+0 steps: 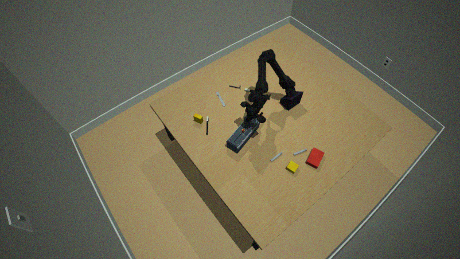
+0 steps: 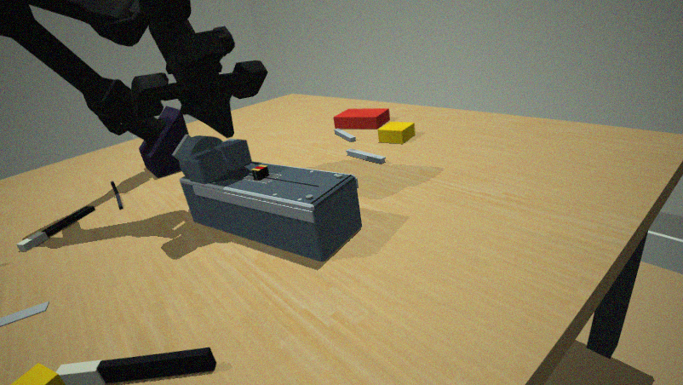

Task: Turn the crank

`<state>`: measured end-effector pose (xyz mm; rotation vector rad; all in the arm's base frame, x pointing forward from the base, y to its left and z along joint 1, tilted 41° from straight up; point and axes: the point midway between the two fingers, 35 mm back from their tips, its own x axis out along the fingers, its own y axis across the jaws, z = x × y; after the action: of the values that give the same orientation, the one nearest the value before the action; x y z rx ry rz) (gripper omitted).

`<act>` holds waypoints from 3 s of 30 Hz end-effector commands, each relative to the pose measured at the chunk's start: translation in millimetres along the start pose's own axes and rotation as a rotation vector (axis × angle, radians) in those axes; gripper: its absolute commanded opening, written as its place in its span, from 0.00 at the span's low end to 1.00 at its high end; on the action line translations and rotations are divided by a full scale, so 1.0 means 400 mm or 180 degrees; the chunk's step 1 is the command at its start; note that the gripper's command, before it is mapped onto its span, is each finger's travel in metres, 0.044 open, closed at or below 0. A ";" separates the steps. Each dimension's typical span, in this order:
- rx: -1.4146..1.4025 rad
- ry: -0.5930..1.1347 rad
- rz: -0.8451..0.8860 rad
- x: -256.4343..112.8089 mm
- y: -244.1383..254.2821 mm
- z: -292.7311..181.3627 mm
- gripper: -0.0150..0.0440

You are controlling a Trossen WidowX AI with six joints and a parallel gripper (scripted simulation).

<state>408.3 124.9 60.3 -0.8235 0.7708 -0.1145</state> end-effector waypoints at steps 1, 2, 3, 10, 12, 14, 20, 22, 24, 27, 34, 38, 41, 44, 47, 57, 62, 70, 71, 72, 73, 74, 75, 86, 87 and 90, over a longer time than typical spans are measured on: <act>0.0000 0.0000 0.0000 0.000 0.000 0.000 0.25; 0.0000 0.0000 0.0000 0.000 0.000 0.000 0.25; 0.0000 0.0000 0.0000 0.000 0.000 0.000 0.25; 0.0000 0.0000 0.0000 0.000 0.000 0.000 0.39; 0.0000 0.0000 0.0000 0.000 0.000 0.000 0.48; 0.0000 0.0000 0.0000 0.000 0.000 0.000 0.57; 0.0000 0.0000 0.0000 0.000 0.000 0.000 0.83; 0.0000 0.0000 0.0000 0.000 0.000 0.000 0.92; 0.0000 0.0000 0.0000 0.000 0.000 0.000 1.00; 0.0000 0.0000 0.0000 0.000 0.000 0.000 0.91; 0.0000 0.0000 0.0000 0.000 0.000 0.000 0.60; 0.0000 0.0000 0.0000 0.000 0.000 0.000 0.42; 0.0000 0.0000 0.0000 0.000 0.000 0.000 0.29; 0.0000 0.0000 0.0000 0.000 0.000 0.000 0.25; 0.0000 0.0000 0.0000 0.000 0.000 0.000 0.25; 0.0001 0.0000 0.0001 0.000 0.000 0.000 0.25; 0.0001 0.0000 0.0001 0.000 0.000 0.000 0.25; 0.0001 0.0000 0.0001 0.000 0.000 0.000 0.52; 0.0001 0.0000 0.0001 0.000 0.000 0.000 0.57; 0.0001 0.0000 0.0001 0.000 0.000 0.000 0.61; 0.0001 0.0000 0.0001 0.000 0.000 0.000 0.65; 0.0001 0.0000 0.0001 0.000 0.000 0.000 0.70; 0.0001 0.0000 0.0001 0.000 0.000 0.000 0.74; 0.0001 0.0000 0.0001 0.000 0.000 0.000 0.82; 0.0001 0.0000 0.0001 0.000 0.000 0.000 0.78; 0.0001 0.0000 0.0001 0.000 0.000 0.000 0.64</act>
<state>408.3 125.0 60.3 -0.8232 0.7708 -0.1143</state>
